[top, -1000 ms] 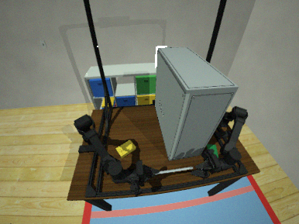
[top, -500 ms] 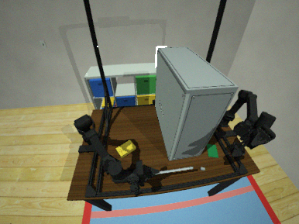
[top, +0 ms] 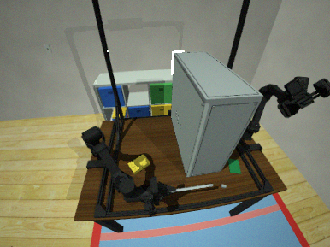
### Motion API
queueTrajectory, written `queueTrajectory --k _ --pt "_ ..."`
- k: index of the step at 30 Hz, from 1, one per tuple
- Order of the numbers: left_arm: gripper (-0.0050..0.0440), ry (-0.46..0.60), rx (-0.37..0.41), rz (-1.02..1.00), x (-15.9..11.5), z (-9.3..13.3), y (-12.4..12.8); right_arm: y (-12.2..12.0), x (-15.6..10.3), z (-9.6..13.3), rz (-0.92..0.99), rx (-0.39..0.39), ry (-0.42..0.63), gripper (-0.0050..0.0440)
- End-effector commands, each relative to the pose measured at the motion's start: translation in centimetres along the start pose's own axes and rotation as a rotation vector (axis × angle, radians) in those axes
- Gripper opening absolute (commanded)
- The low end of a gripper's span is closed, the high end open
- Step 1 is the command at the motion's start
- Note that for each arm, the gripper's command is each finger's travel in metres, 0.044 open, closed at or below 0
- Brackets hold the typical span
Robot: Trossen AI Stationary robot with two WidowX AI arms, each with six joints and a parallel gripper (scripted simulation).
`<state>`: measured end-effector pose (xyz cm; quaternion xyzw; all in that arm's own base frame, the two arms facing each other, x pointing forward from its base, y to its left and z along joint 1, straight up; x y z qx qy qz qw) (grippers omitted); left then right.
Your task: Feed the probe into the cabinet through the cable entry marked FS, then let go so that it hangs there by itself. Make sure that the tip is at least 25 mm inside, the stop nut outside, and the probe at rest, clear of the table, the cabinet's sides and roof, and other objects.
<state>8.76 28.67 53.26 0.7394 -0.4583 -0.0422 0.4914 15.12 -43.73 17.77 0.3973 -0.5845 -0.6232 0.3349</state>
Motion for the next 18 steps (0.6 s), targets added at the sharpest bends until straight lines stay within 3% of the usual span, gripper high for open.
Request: queueTrajectory --k 1,3,10,18 --pt "0.044 0.015 0.131 0.081 3.6 3.9 4.2 0.0 0.0 0.0 -0.001 0.001 -0.003 0.0" --pt "0.044 0.015 0.131 0.081 3.6 3.9 4.2 0.0 0.0 0.0 -0.001 0.001 -0.003 0.0" --pt "0.044 -0.033 0.393 0.239 11.4 12.9 10.0 0.0 0.0 0.0 -0.001 0.001 -0.003 0.0" --pt "0.044 -0.199 0.673 0.422 20.2 24.8 11.7 0.0 0.0 0.0 -0.001 0.001 -0.003 0.0"
Point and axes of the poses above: on each arm, the point midway between the two fingers, 35 mm back from their tips, its own z axis back along the fingers, its own y axis across the jaws, x = y × z, the point moved 6 cm from there along z, back along the fingers, and after that the axes turned 6 degrees about -z, right-handed, at the moved point
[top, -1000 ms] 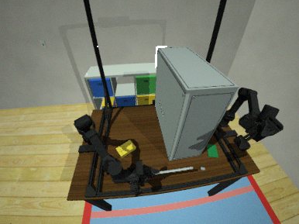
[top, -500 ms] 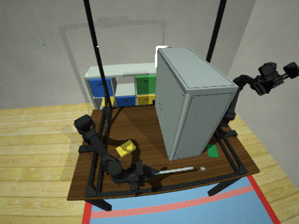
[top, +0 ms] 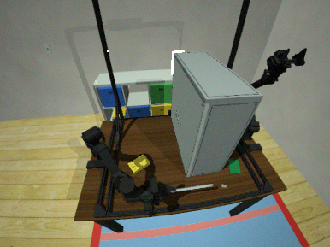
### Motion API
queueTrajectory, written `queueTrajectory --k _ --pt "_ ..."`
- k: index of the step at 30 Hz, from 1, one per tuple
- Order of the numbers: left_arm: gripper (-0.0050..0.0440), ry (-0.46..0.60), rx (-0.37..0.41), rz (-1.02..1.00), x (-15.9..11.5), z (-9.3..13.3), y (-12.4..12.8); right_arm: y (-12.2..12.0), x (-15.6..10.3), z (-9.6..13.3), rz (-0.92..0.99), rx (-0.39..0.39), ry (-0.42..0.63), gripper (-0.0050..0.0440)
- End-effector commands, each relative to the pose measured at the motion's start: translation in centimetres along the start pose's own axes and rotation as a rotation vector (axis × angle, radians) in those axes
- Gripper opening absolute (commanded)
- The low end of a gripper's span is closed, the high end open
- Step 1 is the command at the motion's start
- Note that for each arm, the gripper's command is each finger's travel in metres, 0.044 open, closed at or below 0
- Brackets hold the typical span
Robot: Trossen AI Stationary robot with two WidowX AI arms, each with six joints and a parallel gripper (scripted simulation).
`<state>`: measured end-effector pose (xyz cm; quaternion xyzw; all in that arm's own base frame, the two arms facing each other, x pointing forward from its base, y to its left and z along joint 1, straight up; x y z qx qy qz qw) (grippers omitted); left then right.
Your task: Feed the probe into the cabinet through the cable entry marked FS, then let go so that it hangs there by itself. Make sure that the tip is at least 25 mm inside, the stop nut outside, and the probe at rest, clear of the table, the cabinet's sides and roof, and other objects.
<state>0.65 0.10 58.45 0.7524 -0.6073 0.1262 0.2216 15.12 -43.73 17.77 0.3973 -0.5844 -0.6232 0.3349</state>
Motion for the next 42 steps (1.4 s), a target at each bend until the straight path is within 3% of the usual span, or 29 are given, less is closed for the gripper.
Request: queueTrajectory --k 1,4,10,17,19,34,36,42 --pt "0.044 -0.046 0.078 0.071 3.0 3.1 0.9 0.0 0.0 0.0 -0.001 0.001 -0.003 0.0" --pt "0.044 -0.07 0.104 0.097 4.1 4.3 1.1 0.0 0.0 0.0 -0.001 0.001 -0.003 0.0" --pt "0.044 -0.075 0.092 0.127 4.1 4.4 1.3 0.0 0.0 0.0 -0.001 0.001 -0.003 0.0" --pt "0.044 -0.112 -0.059 0.429 3.4 4.3 3.0 0.0 0.0 0.0 -0.001 0.001 -0.003 0.0" --pt "0.044 -0.112 -0.059 0.429 3.4 4.3 3.0 0.0 0.0 0.0 -0.001 0.001 -0.003 0.0" --pt "0.044 -0.19 -0.4 1.088 0.5 3.1 5.3 0.0 0.0 0.0 -0.001 0.001 -0.003 0.0" --pt "0.044 -0.19 -0.4 1.088 0.5 3.1 5.3 0.0 0.0 0.0 -0.001 0.001 -0.003 0.0" --pt "0.044 -0.216 -0.525 1.335 -1.0 2.5 5.9 0.0 0.0 0.0 -0.001 0.001 -0.003 0.0"
Point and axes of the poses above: on each arm, the point midway between the two fingers, 35 mm back from their tips, its own z axis back along the fingers, its own y axis across the jaws, x = y × z, the point moved 6 cm from there along z, back along the fingers, and after that the axes turned 6 degrees about -z, right-handed, at the moved point
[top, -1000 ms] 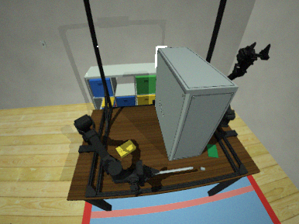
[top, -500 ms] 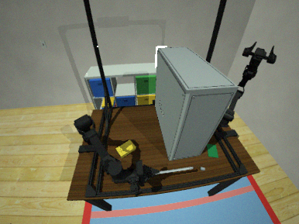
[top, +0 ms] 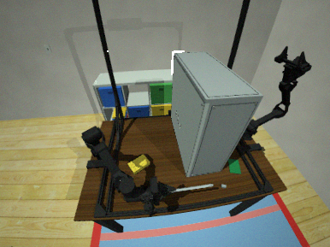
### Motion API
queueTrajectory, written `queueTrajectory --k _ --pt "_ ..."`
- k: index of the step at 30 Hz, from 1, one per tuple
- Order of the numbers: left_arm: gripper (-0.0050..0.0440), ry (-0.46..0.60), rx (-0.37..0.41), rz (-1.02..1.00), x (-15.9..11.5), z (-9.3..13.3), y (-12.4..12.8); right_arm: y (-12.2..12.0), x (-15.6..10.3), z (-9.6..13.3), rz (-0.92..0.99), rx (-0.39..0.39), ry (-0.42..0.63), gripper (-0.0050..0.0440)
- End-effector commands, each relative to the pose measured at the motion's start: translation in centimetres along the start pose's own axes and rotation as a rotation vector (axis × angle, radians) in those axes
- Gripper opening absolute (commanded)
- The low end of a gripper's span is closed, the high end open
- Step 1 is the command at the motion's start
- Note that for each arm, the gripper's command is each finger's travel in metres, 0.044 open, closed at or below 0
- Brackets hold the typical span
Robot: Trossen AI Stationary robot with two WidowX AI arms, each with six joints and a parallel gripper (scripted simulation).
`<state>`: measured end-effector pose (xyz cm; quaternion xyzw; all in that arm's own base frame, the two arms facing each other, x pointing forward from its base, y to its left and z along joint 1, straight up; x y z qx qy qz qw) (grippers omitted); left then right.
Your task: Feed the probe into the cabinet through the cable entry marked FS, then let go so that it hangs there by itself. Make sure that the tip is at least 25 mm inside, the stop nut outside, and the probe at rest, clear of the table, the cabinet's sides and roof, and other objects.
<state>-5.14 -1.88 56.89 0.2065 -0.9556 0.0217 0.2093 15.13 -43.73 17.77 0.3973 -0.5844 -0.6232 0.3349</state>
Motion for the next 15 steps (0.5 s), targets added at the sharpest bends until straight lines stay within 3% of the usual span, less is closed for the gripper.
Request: queueTrajectory --k 1,6,12,15 --pt "0.044 -0.009 -0.065 0.146 0.0 0.1 1.0 0.0 0.0 0.0 -0.001 0.001 -0.003 0.0" --pt "0.044 -0.017 -0.129 0.293 -0.2 0.1 2.0 0.0 0.0 0.0 -0.001 0.001 -0.003 0.0" --pt "0.044 -0.017 -0.123 0.282 -0.2 0.1 1.9 0.0 0.0 0.0 -0.001 0.001 -0.003 0.0" --pt "0.044 -0.092 -0.079 0.285 -0.6 0.3 2.0 0.0 0.0 0.0 -0.001 0.001 -0.003 0.0"
Point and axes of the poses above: on each arm, the point midway between the two fingers, 35 mm back from their tips, its own z axis back along the fingers, its own y axis across the jaws, x = y × z, the point moved 6 cm from there along z, back along the fingers, and after that the axes turned 6 degrees about -z, right-handed, at the moved point
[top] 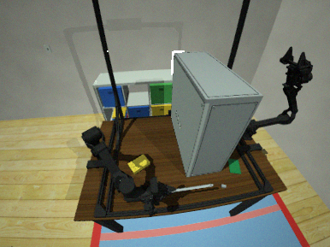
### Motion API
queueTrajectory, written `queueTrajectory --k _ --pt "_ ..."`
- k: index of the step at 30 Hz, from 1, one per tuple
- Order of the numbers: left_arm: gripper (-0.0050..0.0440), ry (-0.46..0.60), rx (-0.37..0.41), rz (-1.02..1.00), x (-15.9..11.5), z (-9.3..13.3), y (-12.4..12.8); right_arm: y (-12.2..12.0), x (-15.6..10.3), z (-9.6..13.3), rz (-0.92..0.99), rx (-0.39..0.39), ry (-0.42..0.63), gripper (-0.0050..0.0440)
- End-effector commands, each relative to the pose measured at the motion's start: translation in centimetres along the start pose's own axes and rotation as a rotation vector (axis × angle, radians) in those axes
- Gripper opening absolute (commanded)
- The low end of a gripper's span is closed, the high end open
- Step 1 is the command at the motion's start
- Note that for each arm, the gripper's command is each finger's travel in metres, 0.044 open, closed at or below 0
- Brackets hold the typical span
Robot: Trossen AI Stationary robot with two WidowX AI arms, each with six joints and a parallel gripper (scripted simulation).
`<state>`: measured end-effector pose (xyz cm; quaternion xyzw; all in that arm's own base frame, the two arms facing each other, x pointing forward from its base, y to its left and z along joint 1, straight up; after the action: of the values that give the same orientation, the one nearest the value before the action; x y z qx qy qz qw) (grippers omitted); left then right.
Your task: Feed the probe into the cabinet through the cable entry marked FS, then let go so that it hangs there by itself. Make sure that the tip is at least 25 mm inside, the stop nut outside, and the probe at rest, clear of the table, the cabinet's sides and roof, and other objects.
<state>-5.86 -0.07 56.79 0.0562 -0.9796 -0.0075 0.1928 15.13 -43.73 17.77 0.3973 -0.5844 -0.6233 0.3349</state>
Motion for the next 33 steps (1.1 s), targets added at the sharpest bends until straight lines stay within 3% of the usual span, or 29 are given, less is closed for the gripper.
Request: queueTrajectory --k 1,11,13,14,15,24,31,33 --pt "0.044 -0.064 0.045 -0.006 -1.2 0.3 0.2 0.0 0.0 0.0 -0.001 0.002 -0.003 0.0" --pt "0.044 -0.298 0.145 0.002 -2.5 2.4 0.8 0.0 0.0 0.0 -0.001 0.002 -0.003 0.0" --pt "0.044 -0.298 0.145 0.002 -2.5 2.4 0.8 0.0 0.0 0.0 -0.001 0.002 -0.003 0.0" --pt "0.044 -0.377 0.161 0.007 -1.8 3.0 0.9 0.0 0.0 0.0 -0.001 0.002 -0.003 0.0" --pt "0.044 -0.368 0.176 0.008 -2.9 3.4 1.0 0.0 0.0 0.0 -0.001 0.002 -0.003 0.0" --pt "0.044 -0.61 0.255 0.037 -2.8 7.1 1.5 0.0 0.0 0.0 -0.001 0.002 -0.003 0.0" --pt "0.044 -0.605 0.256 0.037 -3.1 7.0 1.4 0.0 0.0 0.0 -0.001 0.002 -0.003 0.0" --pt "0.044 -0.54 0.249 0.03 -5.3 5.7 1.2 0.0 0.0 0.0 -0.001 0.002 -0.003 0.0"
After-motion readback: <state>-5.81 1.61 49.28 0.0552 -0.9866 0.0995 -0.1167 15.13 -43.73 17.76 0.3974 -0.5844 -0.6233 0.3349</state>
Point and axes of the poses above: on each arm, the point midway between the two fingers, 35 mm back from their tips, its own z axis back along the fingers, its own y axis across the jaws, x = y × z, the point moved 6 cm from there along z, back along the fingers, and after that the axes turned 6 degrees about -z, right-handed, at the moved point
